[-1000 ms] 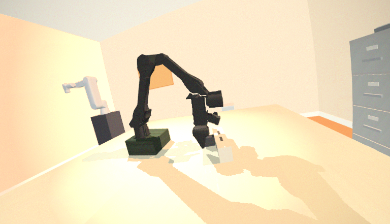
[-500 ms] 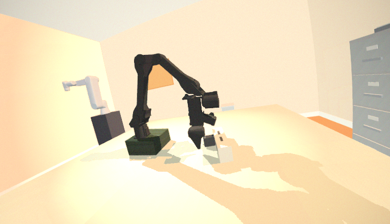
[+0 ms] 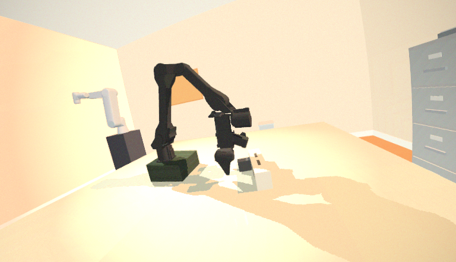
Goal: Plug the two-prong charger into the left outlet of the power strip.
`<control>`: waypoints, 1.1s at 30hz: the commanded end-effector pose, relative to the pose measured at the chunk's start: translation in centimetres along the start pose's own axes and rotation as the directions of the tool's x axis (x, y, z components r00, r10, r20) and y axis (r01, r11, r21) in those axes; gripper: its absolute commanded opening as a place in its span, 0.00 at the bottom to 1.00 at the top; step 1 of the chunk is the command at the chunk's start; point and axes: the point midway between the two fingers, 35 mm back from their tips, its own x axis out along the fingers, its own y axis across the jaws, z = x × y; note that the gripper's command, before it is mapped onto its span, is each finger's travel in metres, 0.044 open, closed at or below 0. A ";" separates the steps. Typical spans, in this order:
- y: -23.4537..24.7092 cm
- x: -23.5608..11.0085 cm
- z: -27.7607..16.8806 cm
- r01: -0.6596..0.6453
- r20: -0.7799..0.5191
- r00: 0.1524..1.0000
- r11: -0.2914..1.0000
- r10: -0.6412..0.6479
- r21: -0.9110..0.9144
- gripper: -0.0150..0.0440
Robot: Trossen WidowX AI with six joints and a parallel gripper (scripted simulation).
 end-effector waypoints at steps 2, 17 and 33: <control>0.1 0.1 -0.6 -0.005 -0.001 1.000 1.000 0.004 -0.002 1.00; 0.2 -7.6 1.1 -0.011 0.562 0.825 0.992 -0.062 0.126 1.00; 0.2 -7.6 1.1 -0.011 0.562 0.825 0.992 -0.062 0.126 1.00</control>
